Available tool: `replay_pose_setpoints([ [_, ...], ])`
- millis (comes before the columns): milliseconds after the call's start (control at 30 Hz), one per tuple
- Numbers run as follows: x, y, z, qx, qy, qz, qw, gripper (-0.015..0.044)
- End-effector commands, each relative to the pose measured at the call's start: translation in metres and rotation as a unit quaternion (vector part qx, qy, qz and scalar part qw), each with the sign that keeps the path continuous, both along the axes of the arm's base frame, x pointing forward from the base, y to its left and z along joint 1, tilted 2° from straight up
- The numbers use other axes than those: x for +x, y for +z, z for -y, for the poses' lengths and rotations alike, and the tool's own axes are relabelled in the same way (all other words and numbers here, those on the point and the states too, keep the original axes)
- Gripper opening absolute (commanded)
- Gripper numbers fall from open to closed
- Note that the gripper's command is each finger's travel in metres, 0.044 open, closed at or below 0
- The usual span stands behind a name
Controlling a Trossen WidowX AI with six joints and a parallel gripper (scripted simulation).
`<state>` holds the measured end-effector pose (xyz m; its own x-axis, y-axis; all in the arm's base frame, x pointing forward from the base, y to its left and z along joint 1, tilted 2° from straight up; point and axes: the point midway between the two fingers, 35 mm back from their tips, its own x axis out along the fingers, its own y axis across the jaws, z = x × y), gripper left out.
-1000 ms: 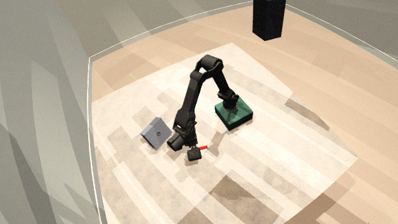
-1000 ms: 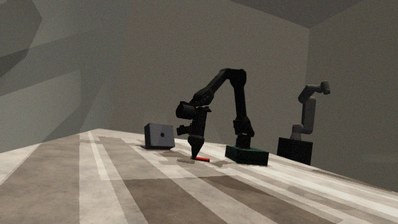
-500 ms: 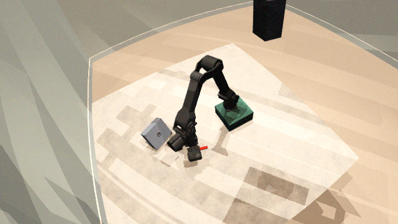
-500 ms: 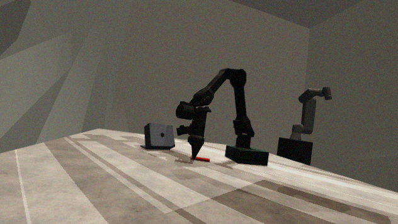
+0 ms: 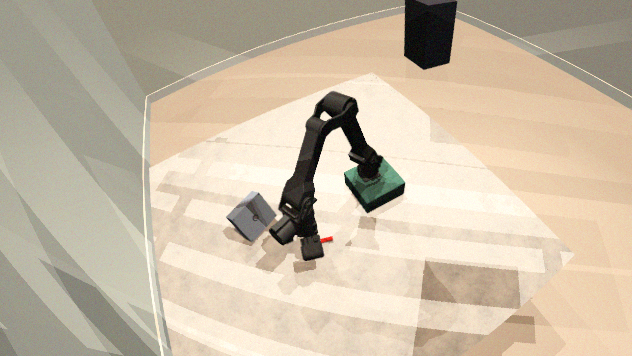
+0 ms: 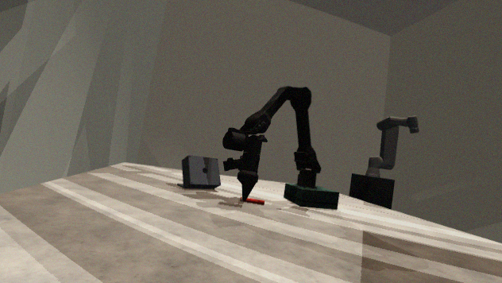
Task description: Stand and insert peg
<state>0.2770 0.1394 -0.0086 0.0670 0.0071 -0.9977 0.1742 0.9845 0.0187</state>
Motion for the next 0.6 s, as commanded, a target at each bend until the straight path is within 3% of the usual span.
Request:
replay_pose_setpoints([
  [0, -0.0015, 0.0028, -0.0003, -0.003, -0.001, 0.016, 1.000, 0.0049],
  [567, -0.0090, 0.0122, -0.0018, -0.016, -0.002, 0.093, 0.996, 0.0049],
])
